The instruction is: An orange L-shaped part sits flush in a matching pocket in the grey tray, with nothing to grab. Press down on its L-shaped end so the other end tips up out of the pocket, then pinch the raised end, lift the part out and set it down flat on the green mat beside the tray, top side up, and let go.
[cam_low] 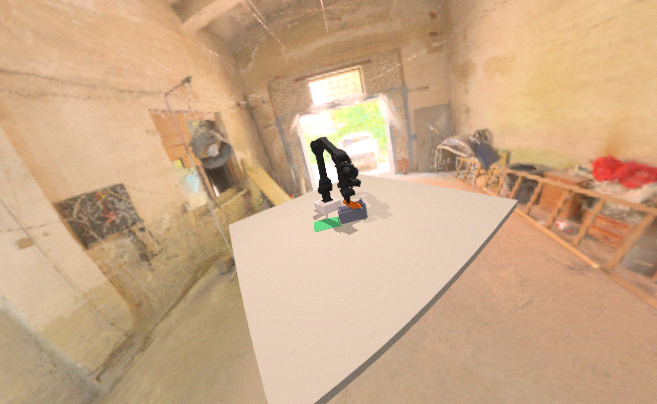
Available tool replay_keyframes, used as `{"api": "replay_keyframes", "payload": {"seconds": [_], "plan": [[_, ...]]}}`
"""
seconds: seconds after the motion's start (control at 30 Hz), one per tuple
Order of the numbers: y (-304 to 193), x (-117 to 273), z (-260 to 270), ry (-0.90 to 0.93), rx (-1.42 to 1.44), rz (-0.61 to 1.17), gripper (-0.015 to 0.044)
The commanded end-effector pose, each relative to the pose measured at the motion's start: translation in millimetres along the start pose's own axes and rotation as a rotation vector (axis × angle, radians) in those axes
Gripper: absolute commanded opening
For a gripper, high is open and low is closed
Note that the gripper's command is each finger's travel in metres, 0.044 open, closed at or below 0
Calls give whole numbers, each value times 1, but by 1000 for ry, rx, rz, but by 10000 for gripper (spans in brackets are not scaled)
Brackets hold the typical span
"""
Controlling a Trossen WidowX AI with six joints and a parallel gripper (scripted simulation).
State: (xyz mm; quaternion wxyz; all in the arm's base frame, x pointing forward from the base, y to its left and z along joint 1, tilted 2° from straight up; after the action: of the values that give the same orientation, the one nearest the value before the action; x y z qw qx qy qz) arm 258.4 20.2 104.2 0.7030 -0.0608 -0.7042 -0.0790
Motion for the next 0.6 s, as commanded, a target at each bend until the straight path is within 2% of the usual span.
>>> {"api": "replay_keyframes", "payload": {"seconds": [0.0, 0.57], "plan": [[1, 9, -1, -10, 3, -8, 0], [1, 36, -1, -10, 3, -8, 0]]}}
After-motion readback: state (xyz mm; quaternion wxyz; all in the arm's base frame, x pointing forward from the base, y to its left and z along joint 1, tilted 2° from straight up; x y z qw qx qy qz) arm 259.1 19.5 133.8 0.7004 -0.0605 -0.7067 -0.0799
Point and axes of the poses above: the point midway between the two fingers, 35 mm back from their tips, its own x axis back along the fingers, its own z axis across the jaws, y = z × x, the point moved 2 cm from there along x, back along the fingers, and after that the axes turned 7 degrees about x, right-handed, at the moved point
